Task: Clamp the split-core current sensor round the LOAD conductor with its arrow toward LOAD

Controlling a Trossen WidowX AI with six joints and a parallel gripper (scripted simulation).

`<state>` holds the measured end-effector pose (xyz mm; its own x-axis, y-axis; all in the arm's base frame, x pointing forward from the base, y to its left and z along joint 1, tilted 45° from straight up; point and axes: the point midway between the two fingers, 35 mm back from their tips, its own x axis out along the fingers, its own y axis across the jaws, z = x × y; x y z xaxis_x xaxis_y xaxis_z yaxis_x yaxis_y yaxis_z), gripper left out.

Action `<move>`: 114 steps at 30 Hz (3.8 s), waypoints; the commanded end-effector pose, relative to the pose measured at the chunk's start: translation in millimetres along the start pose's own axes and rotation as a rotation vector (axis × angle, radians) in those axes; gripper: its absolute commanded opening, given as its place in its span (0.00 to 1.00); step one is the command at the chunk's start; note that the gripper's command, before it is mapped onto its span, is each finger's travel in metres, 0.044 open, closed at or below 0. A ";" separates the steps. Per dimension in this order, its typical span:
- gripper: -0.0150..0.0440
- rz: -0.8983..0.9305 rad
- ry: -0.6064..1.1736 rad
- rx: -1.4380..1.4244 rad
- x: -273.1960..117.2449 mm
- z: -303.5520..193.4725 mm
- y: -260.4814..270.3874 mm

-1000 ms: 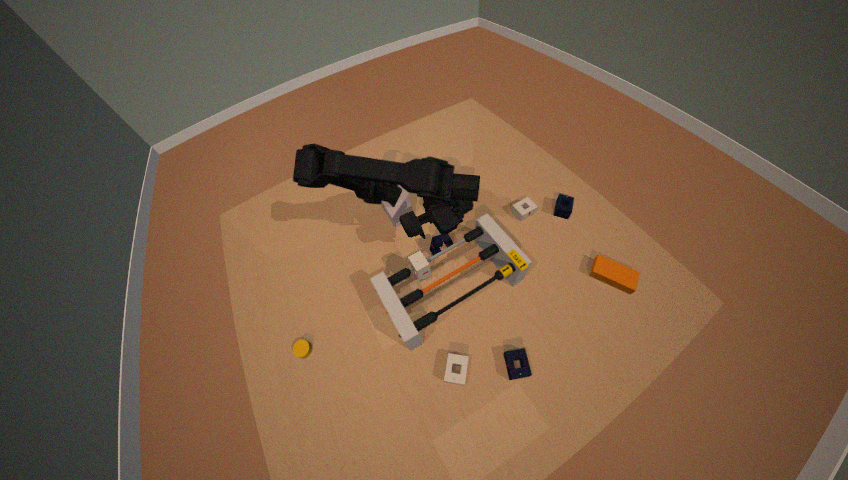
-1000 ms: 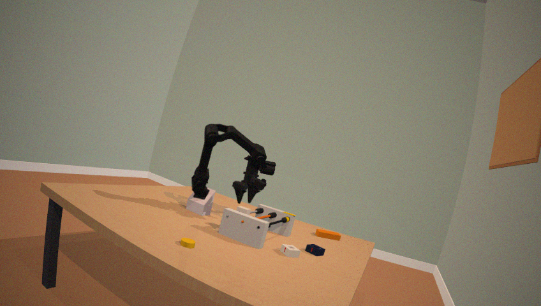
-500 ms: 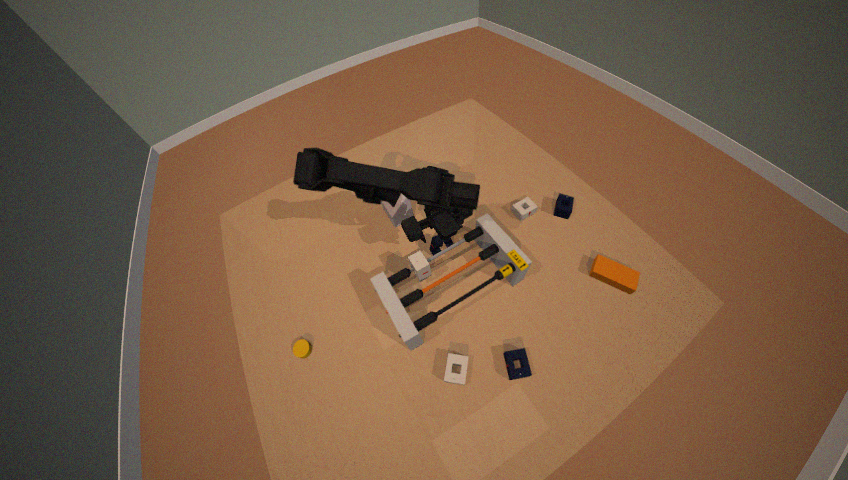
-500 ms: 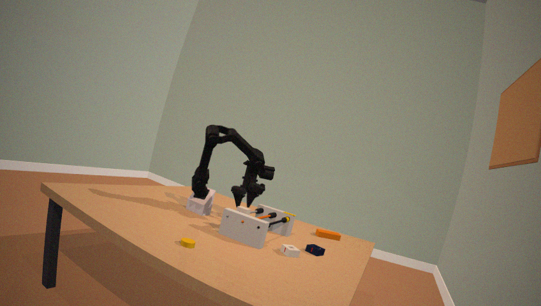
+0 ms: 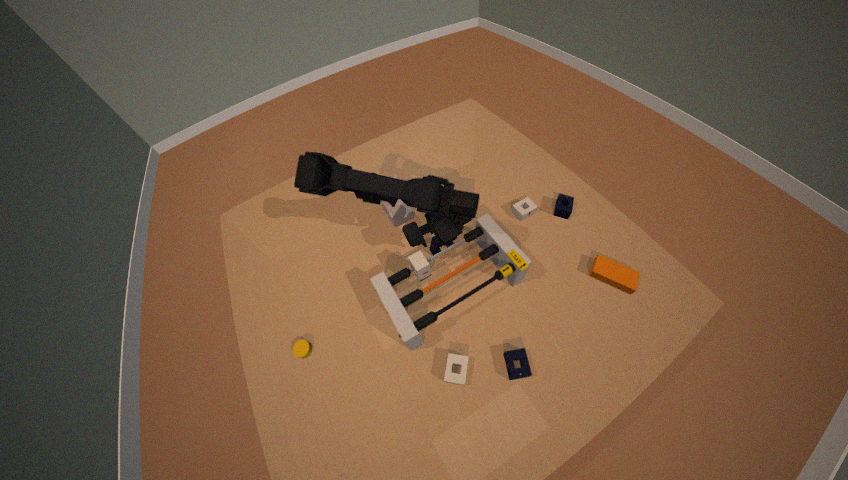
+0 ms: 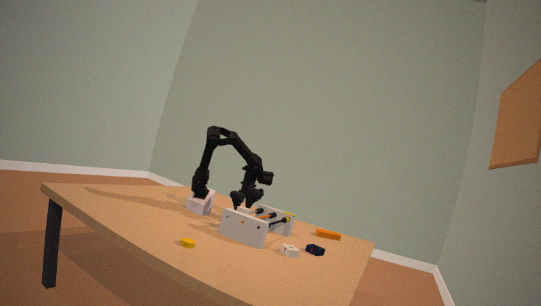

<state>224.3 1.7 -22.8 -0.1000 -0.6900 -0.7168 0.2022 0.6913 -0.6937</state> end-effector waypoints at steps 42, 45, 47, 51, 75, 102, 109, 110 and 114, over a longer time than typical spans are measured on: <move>0.25 0.004 0.001 -0.004 -47.1 4.0 3.6; 0.25 0.003 0.002 -0.005 -64.3 3.2 3.2; 0.25 0.002 0.002 -0.005 -75.9 2.1 2.5; 0.25 -0.001 0.003 -0.005 -98.1 -1.1 0.1; 0.25 0.118 -0.132 0.893 -99.5 99.8 18.0; 0.25 0.214 -0.198 1.471 -78.5 168.8 14.0; 0.25 0.214 -0.198 1.471 -67.7 172.0 14.3; 0.25 0.214 -0.198 1.471 -66.2 172.4 14.3; 0.25 0.214 -0.199 1.471 -60.0 174.0 14.2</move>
<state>402.1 19.3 25.6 0.1617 -0.7046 -0.6910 0.9799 0.0320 0.1967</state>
